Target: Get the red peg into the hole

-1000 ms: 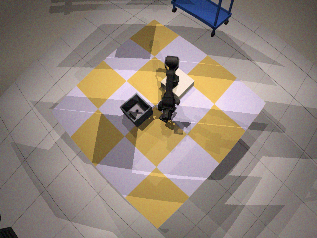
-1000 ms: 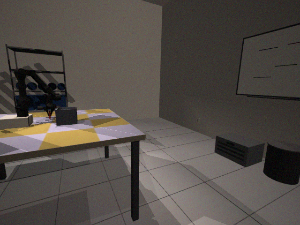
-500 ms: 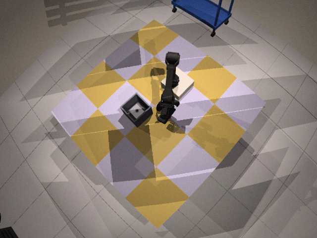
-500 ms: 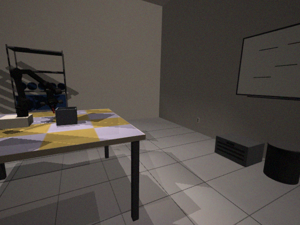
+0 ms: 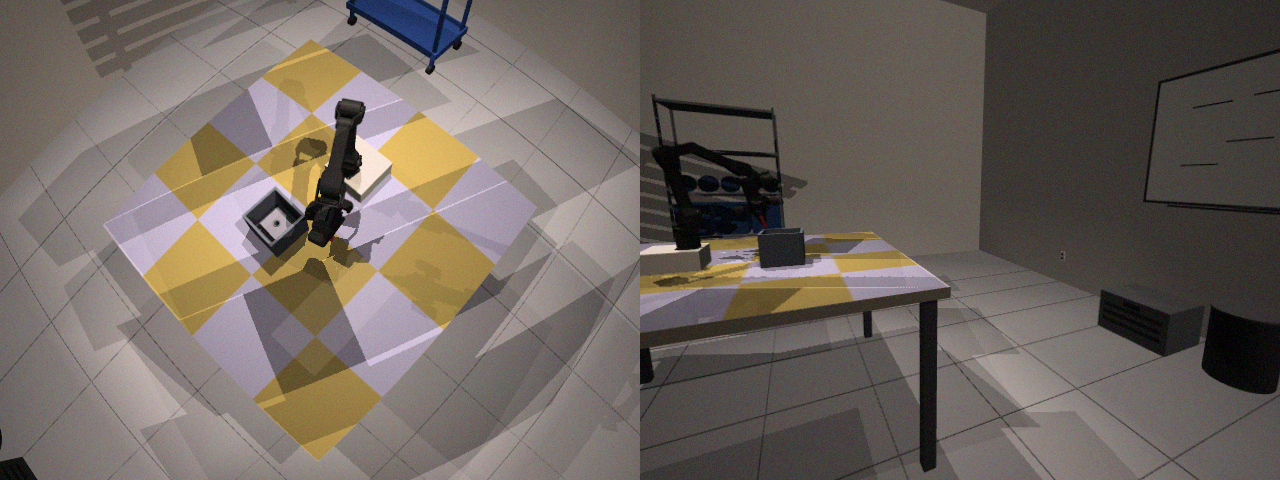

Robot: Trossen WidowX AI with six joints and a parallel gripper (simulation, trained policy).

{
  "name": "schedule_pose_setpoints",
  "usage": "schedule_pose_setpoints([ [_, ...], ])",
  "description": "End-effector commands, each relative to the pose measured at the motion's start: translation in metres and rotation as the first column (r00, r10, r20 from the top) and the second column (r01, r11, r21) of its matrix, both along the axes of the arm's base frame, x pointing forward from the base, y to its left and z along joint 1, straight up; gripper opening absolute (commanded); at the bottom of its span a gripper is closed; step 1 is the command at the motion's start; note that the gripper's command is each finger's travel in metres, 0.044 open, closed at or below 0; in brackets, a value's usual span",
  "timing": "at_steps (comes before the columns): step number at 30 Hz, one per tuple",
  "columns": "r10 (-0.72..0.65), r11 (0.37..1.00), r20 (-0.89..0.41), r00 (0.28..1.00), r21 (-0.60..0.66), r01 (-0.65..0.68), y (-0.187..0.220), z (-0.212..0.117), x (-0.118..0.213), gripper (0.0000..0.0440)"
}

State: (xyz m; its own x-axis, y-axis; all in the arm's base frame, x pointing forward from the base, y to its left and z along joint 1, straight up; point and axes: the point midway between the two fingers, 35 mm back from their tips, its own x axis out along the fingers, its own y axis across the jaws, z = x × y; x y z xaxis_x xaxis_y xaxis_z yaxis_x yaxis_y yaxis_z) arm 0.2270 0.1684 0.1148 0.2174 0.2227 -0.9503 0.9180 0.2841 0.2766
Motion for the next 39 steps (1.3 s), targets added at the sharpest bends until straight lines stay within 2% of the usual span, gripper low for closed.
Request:
schedule_pose_setpoints([
  [1, -0.002, 1.0, 0.037, 0.999, -0.006, 0.002, -0.007, 0.014, 0.009, 0.0],
  [8, -0.019, 0.999, 0.084, 0.996, -0.042, 0.023, -0.029, 0.035, 0.027, 0.0],
  [16, -0.05, 0.994, 0.105, 0.993, -0.092, 0.059, -0.058, 0.043, 0.042, 0.0],
  [39, -0.106, 0.975, 0.041, 0.994, -0.193, 0.112, -0.127, 0.037, 0.069, 0.0],
])
